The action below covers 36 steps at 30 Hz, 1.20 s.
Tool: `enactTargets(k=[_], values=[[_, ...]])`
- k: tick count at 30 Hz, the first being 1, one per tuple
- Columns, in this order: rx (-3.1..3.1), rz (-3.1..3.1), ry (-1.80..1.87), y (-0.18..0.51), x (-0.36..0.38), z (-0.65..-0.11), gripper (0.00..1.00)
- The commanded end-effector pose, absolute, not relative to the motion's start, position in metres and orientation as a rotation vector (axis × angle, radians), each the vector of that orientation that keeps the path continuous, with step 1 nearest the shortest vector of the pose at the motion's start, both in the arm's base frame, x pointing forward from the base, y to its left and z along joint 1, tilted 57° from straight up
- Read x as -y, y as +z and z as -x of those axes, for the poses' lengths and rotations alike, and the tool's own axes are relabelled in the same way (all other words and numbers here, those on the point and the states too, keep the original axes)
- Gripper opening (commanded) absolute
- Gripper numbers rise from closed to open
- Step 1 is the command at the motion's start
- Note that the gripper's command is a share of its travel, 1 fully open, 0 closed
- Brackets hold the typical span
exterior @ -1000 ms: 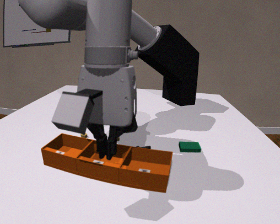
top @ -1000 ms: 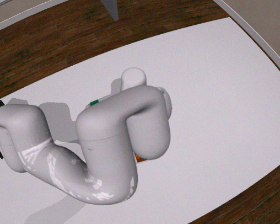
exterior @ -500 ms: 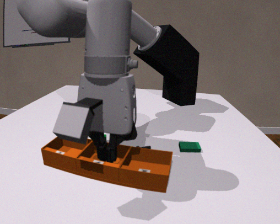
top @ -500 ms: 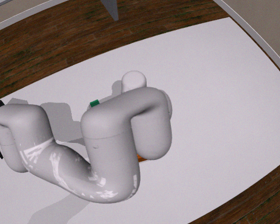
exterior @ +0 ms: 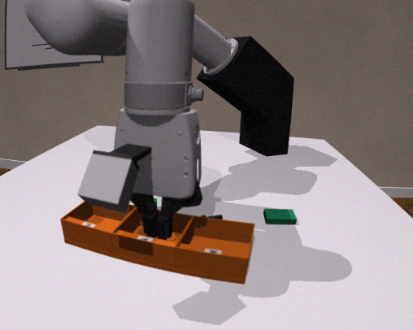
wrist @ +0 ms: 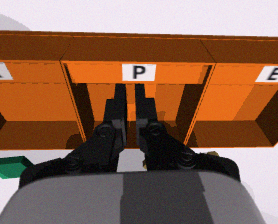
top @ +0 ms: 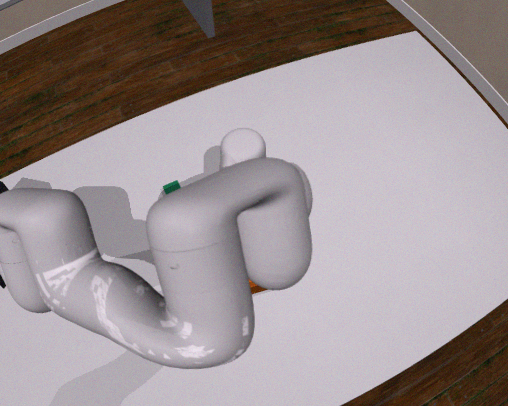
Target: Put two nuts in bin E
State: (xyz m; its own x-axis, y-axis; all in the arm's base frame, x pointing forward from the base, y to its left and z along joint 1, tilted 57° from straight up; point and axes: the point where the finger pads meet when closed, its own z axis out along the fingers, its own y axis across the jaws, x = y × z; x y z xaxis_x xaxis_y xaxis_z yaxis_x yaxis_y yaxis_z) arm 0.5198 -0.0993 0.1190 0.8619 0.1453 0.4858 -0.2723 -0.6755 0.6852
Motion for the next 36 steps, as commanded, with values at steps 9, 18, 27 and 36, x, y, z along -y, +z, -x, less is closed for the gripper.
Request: enactTargets(k=[9, 18, 27, 36], values=[[0.091, -2.219, 0.661, 0.120, 0.098, -0.520, 0.07], [0.091, -2.219, 0.661, 0.120, 0.098, -0.520, 0.07], [0.091, -2.219, 0.661, 0.124, 0.093, -0.517, 0.07], [0.091, -2.219, 0.661, 0.131, 0.084, -0.512, 0.07]])
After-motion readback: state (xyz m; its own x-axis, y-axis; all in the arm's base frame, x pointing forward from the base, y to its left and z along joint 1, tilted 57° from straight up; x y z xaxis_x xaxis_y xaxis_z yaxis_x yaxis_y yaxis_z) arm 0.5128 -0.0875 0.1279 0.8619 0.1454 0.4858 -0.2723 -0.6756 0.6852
